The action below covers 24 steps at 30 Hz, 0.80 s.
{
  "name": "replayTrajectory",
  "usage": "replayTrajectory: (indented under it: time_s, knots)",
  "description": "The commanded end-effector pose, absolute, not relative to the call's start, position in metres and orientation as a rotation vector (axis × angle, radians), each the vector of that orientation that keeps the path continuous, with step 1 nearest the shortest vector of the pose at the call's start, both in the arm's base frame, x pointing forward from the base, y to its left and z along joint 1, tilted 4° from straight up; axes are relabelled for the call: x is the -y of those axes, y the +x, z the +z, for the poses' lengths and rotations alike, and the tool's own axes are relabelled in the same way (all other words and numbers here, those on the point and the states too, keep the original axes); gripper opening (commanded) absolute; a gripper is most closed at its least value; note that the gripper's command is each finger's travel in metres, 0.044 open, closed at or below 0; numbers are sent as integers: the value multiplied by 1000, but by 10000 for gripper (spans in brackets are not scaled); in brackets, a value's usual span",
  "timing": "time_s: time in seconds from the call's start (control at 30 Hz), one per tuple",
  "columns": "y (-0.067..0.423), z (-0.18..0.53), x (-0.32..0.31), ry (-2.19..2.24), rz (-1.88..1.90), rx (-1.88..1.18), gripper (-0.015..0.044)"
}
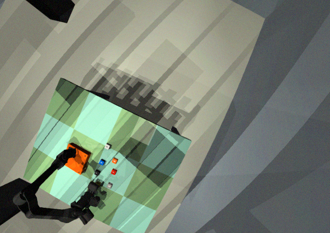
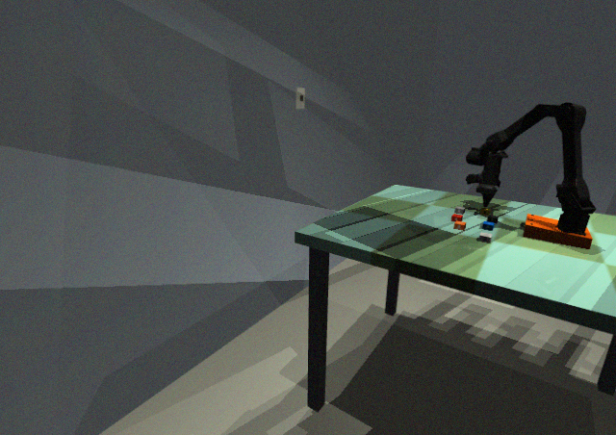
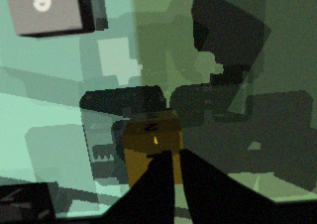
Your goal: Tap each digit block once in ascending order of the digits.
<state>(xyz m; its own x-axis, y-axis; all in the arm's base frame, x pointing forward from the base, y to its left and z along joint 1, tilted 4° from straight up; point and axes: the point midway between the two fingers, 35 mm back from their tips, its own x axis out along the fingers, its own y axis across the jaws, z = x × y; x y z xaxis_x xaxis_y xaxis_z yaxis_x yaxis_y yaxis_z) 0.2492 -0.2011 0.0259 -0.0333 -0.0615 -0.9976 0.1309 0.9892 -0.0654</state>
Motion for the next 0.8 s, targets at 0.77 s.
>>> replayTrajectory:
  time_s: [0.77]
  knots:
    - [252,123,195,53,-150,-1606,20]
